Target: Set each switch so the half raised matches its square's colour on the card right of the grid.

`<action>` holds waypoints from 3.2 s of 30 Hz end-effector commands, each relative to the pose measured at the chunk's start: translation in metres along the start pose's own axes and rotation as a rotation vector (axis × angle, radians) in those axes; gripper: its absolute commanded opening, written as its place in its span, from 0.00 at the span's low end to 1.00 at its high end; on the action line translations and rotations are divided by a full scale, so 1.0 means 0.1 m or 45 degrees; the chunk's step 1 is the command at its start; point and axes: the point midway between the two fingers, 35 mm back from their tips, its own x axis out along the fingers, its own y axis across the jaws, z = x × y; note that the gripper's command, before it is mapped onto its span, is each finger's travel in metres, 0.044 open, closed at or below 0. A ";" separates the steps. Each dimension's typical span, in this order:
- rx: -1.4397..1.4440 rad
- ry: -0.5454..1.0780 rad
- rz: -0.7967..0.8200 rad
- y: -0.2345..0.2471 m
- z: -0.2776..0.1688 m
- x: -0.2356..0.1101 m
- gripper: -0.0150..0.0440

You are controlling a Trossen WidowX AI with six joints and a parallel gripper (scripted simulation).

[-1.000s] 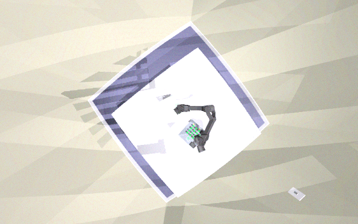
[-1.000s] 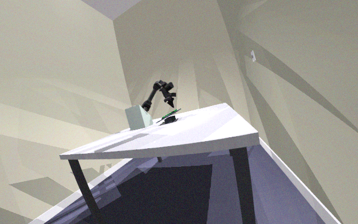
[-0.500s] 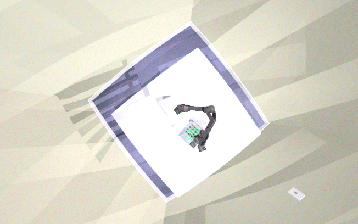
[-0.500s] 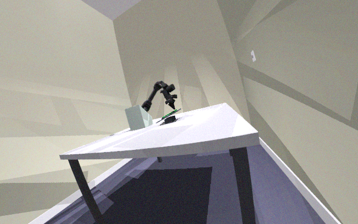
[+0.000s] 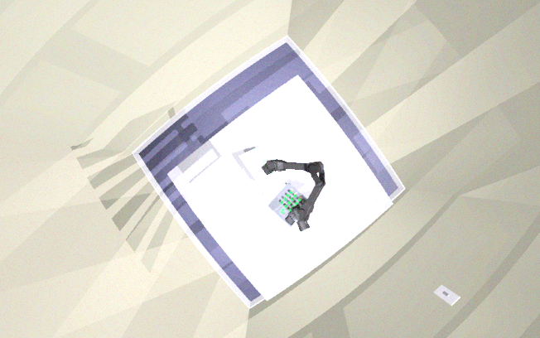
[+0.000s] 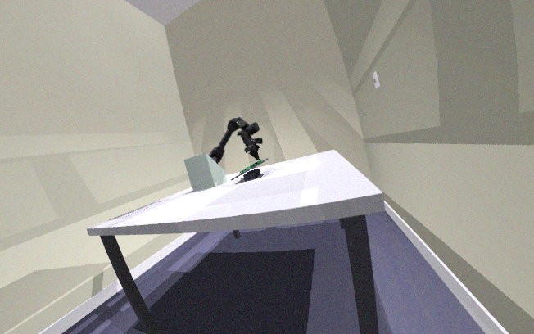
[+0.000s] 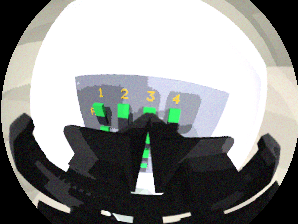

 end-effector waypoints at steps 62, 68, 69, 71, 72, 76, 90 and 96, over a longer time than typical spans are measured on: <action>0.007 -0.032 -0.001 -0.01 -0.03 -0.59 0.25; 0.010 -0.030 0.001 0.27 -0.37 -0.58 0.25; 0.011 -0.030 0.001 0.30 -0.41 -0.57 0.25; 0.011 -0.029 0.001 0.31 -0.43 -0.57 0.25; 0.011 -0.029 0.001 0.31 -0.43 -0.57 0.25; 0.010 -0.007 0.002 0.31 -0.41 -0.33 0.25; 0.010 0.002 0.004 0.32 -0.41 -0.12 0.25; 0.010 0.001 0.004 0.32 -0.40 -0.04 0.25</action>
